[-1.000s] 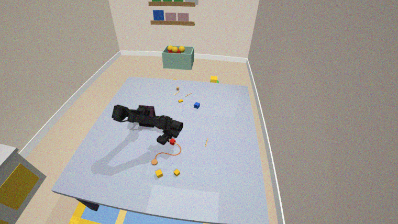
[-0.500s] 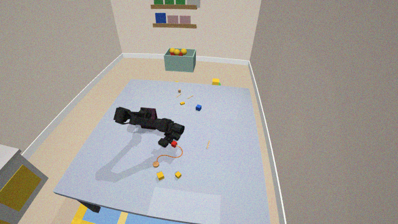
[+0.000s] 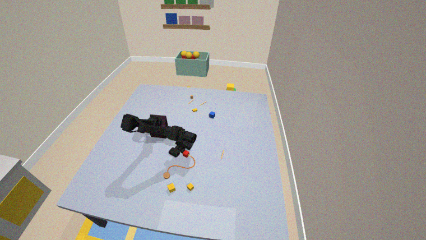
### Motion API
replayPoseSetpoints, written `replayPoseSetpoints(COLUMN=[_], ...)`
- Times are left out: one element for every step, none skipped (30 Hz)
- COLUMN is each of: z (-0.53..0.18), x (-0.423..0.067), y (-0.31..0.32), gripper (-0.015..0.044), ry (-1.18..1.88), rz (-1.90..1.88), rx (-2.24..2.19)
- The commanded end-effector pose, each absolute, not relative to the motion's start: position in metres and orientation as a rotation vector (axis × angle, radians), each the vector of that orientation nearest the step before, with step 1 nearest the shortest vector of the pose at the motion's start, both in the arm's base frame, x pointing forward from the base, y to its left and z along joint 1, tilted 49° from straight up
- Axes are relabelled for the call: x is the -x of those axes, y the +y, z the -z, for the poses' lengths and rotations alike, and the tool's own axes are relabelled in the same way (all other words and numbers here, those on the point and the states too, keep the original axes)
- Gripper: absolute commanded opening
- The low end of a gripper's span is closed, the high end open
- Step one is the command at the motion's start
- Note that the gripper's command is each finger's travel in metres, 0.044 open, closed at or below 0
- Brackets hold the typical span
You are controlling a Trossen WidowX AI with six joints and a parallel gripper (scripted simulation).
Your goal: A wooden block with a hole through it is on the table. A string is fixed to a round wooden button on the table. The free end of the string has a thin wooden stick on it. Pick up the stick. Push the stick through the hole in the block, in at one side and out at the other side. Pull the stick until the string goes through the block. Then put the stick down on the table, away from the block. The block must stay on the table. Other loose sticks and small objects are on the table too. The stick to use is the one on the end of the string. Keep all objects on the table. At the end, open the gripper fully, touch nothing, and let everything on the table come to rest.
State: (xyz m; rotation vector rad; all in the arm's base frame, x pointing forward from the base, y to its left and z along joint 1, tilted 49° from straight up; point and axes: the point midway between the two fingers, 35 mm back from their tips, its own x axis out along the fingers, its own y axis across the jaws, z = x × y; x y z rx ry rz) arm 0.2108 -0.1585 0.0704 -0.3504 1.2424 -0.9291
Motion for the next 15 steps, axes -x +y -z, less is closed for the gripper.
replayPoseSetpoints(z=[-0.0706,-0.0705,-0.0704,-0.0704,-0.0703,-0.0703,-0.0702,-0.0702,-0.0701,-0.0701,-0.07,-0.0699,-0.0699,-0.0698,-0.0698], x=[-0.2103,-0.2103,-0.2103,-0.2103,-0.2103,-0.2103,-0.2102,-0.2102,-0.2101,-0.2101,-0.21,-0.2099,-0.2098,-0.2097,-0.2095], y=[-0.1583,-0.1582,-0.1581,-0.1581,-0.158,-0.158,-0.1579,-0.1579,-0.1578,-0.1578,-0.1578,-0.1577,-0.1577,-0.1576,-0.1576], gripper=[0.0,0.0,0.0,0.0,0.0,0.0,0.0,0.0,0.0,0.0,0.0,0.0,0.0,0.0,0.0], ry=[1.223,1.223,1.224,1.224,1.223,1.222,1.221,1.22,1.22,1.22,1.22,1.22,1.22,1.22,1.22], rz=[0.928,0.927,0.927,0.927,0.926,0.926,0.925,0.925,0.924,0.924,0.924,0.924,0.923,0.923,0.923], rx=[0.354,0.354,0.354,0.354,0.354,0.354,0.355,0.355,0.356,0.356,0.356,0.356,0.356,0.356,0.357])
